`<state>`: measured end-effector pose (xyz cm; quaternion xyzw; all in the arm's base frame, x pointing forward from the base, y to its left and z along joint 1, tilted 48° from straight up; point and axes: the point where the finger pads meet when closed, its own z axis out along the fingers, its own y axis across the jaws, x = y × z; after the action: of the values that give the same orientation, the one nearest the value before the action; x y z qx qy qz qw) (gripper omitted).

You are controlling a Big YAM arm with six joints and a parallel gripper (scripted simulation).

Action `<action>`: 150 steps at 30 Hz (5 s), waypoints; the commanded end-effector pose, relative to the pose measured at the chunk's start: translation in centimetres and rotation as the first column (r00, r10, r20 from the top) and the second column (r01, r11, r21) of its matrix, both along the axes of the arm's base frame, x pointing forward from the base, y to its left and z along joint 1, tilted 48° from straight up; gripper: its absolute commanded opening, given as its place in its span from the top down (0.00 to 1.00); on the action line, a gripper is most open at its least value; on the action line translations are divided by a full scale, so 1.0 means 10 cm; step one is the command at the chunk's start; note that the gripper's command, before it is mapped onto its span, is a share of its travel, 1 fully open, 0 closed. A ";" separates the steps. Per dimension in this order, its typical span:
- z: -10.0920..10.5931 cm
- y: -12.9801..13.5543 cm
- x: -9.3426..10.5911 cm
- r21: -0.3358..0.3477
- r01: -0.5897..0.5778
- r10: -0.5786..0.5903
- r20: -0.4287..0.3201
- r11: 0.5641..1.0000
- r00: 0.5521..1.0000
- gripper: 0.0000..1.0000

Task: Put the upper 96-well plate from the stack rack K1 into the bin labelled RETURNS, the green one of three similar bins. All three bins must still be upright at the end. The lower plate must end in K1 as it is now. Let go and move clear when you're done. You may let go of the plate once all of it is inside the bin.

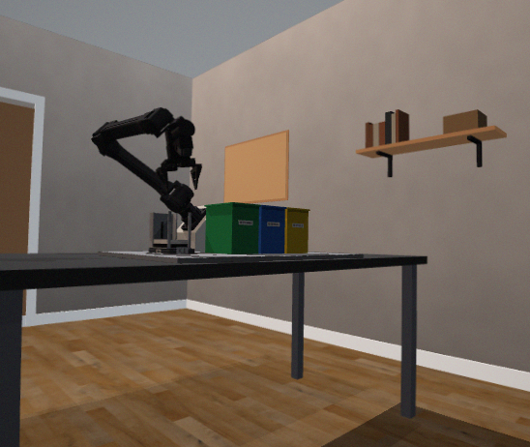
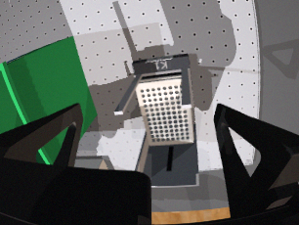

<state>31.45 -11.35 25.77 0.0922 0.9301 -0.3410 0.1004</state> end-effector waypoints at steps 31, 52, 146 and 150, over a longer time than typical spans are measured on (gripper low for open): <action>0.00 0.24 -0.96 -0.127 -0.066 0.039 -0.206 0.990 0.978 0.00; -0.23 0.01 -1.02 -0.130 -0.061 0.032 -0.214 0.990 0.976 0.00; -1.18 -1.01 -1.02 -0.126 -0.065 0.034 -0.235 0.990 0.971 0.00; -1.23 -1.06 -1.02 -0.126 -0.065 0.034 -0.235 0.990 0.971 0.00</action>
<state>21.38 -21.25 14.08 0.0256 0.9122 -0.4086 0.0143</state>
